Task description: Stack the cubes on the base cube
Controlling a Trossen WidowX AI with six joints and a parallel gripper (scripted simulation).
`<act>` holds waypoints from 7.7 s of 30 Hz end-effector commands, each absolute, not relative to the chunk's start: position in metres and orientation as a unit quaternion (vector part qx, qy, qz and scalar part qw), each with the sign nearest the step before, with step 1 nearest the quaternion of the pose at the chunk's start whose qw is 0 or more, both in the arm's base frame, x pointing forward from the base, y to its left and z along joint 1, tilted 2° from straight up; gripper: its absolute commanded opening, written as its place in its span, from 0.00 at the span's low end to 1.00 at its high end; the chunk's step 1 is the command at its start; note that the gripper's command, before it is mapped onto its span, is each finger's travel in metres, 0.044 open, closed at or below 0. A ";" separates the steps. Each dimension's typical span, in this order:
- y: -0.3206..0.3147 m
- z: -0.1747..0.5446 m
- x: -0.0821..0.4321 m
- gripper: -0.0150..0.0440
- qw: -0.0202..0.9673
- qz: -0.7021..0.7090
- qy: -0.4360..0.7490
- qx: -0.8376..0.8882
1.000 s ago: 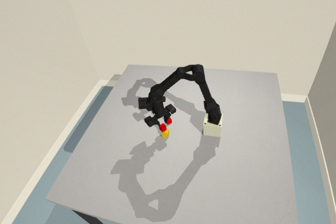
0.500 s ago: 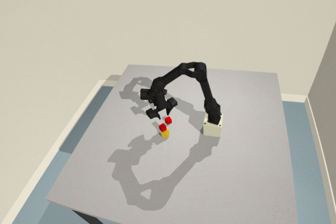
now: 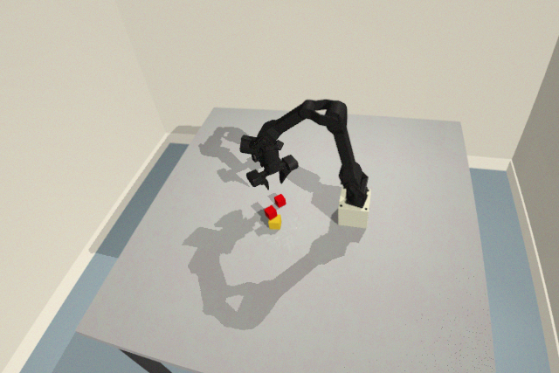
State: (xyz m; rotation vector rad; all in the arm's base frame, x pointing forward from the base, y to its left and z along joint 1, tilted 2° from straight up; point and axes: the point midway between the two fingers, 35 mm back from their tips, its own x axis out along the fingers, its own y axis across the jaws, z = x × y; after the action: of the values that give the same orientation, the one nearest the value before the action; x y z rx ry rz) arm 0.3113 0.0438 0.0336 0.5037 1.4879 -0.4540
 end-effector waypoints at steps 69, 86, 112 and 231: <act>0.042 0.010 0.309 0.43 0.673 -0.209 0.676 0.217; 0.042 0.060 0.304 0.43 0.673 -0.209 0.676 0.217; 0.112 0.060 0.278 0.43 0.680 -0.178 0.685 0.191; 0.155 0.022 0.252 0.60 0.686 -0.155 0.690 0.170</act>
State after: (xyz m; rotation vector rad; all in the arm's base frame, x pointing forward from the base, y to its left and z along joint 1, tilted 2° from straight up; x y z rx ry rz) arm 0.2506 0.1543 0.0149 0.3759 1.5538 -0.3551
